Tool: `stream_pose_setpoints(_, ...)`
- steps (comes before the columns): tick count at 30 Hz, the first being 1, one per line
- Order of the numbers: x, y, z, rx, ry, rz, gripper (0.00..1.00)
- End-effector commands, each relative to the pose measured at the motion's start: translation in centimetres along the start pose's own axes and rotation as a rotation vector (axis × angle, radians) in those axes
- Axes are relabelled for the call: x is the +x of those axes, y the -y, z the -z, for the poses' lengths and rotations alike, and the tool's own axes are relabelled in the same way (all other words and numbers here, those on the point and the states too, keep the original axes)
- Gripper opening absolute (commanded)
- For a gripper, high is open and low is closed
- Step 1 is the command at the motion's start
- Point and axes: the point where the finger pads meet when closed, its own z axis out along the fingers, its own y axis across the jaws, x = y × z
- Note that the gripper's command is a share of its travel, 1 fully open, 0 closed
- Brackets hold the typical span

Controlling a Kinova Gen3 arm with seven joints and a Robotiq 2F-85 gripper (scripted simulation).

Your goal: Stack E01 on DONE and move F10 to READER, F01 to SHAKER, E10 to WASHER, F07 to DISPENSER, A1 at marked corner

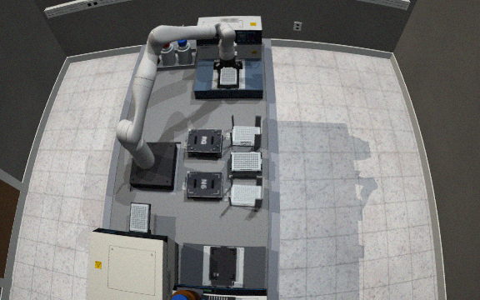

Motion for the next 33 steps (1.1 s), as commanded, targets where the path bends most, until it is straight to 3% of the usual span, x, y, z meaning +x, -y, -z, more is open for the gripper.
stream_pose_setpoints(1,0.01,-0.10,-0.18,0.000,-0.003,0.001,1.00)
stream_pose_setpoints(33,0.06,-0.09,-0.82,-0.001,-0.005,0.001,1.00)
